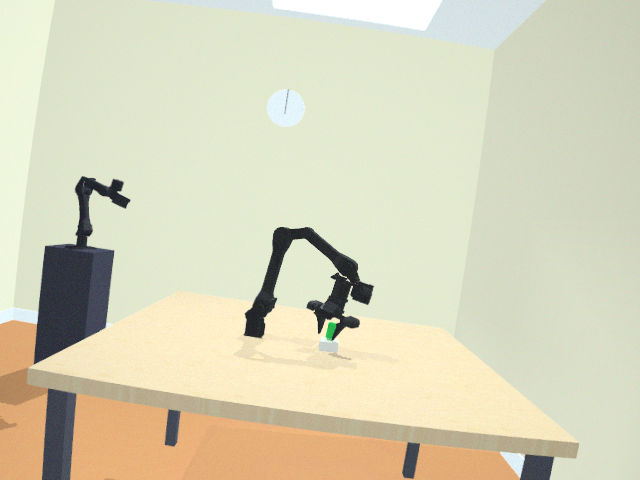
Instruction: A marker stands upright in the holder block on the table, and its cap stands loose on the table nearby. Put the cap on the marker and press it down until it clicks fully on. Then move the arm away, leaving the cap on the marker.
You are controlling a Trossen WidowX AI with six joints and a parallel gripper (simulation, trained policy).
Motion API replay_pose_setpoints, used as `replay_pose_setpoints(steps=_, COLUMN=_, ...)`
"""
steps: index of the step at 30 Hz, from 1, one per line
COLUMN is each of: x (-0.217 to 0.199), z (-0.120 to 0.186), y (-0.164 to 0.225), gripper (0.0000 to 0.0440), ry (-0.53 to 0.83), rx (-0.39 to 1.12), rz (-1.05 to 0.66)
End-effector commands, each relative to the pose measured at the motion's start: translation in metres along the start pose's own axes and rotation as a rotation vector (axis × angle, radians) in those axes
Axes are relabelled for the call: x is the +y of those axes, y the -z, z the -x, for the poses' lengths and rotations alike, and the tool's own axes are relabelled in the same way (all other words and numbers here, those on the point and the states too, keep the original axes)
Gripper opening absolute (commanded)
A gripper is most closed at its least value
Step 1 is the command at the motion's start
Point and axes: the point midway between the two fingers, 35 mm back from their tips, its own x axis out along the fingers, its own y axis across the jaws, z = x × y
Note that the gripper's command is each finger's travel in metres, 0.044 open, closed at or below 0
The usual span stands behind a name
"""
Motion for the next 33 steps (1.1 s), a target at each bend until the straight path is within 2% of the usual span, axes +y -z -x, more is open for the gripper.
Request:
replay_pose_setpoints(steps=1, x=-0.01, z=-0.005, y=-0.002, gripper=0.0339, ry=0.03, rx=-0.001, rz=0.008)
replay_pose_setpoints(steps=5, x=-0.009, z=-0.002, y=-0.002, gripper=0.044, ry=0.009, rx=0.006, rz=0.011)
replay_pose_setpoints(steps=17, x=-0.002, z=0.032, y=0.0, gripper=0.044, ry=-0.098, rx=0.035, rz=-0.004)
replay_pose_setpoints(steps=33, x=-0.004, z=0.066, y=-0.003, gripper=0.044, ry=-0.173, rx=0.054, rz=-0.009)
